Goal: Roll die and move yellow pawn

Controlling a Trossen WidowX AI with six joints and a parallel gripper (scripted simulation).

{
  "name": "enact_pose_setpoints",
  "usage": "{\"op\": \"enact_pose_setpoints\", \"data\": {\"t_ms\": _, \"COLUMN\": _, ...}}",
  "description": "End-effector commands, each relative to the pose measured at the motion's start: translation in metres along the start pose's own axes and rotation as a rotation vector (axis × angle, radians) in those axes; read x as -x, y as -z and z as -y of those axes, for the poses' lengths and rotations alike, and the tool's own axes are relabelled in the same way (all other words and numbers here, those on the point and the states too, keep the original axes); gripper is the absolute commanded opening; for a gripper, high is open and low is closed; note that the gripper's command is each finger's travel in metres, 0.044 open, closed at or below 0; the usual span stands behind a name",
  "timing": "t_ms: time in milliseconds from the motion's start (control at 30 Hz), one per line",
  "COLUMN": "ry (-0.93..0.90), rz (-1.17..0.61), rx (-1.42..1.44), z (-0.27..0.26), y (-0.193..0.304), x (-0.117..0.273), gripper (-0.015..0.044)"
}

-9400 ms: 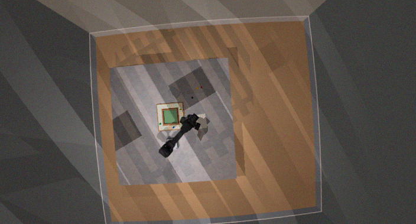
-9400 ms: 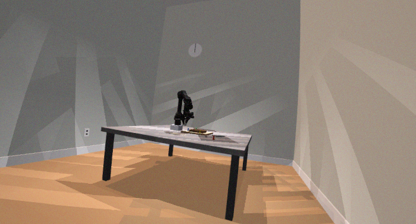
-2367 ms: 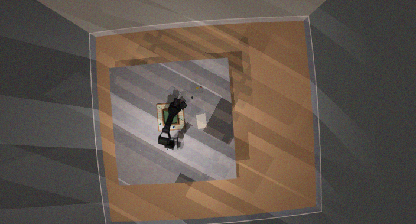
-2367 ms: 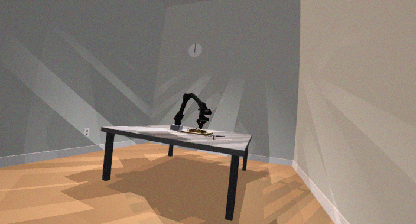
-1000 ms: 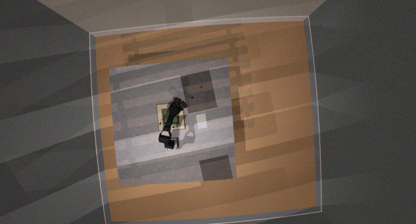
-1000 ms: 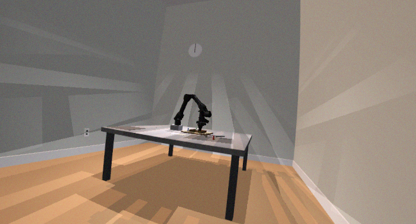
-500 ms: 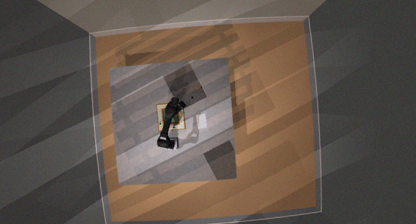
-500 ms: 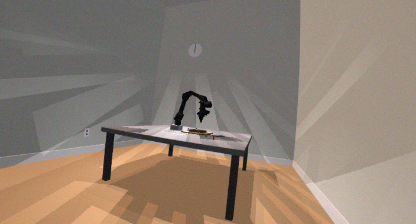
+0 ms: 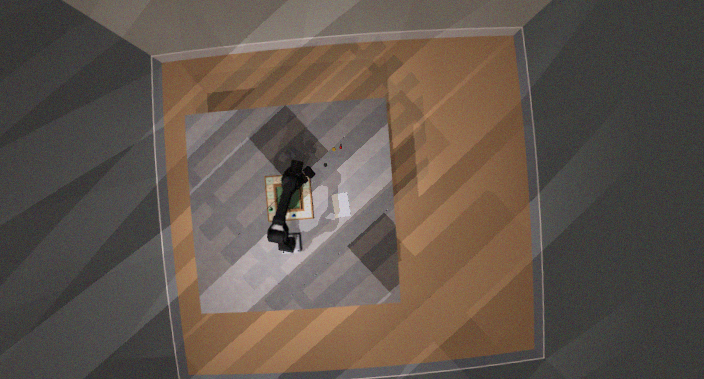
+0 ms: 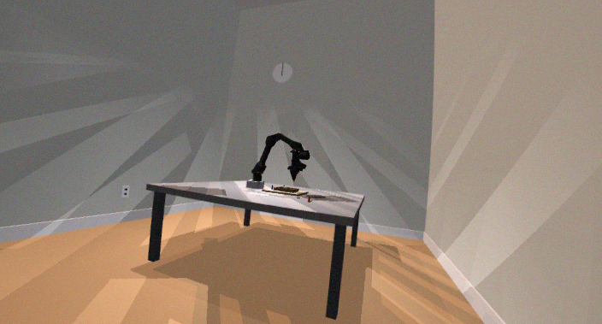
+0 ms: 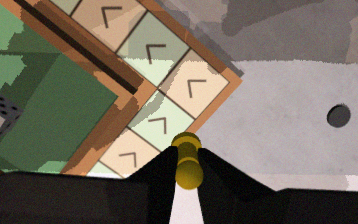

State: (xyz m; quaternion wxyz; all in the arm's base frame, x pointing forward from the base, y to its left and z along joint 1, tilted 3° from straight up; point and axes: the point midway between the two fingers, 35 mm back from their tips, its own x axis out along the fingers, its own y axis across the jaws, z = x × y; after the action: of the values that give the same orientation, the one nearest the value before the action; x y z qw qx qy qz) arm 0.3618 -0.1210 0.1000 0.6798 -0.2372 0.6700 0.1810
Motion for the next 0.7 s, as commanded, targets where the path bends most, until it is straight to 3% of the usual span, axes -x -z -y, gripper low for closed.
{"op": "enact_pose_setpoints", "data": {"t_ms": 0, "ry": -0.003, "rz": 0.003, "rx": -0.002, "z": 0.006, "y": -0.013, "x": -0.024, "gripper": 0.0}}
{"op": "enact_pose_setpoints", "data": {"t_ms": 667, "ry": -0.003, "rz": 0.003, "rx": -0.002, "z": 0.009, "y": -0.019, "x": -0.071, "gripper": 0.0}}
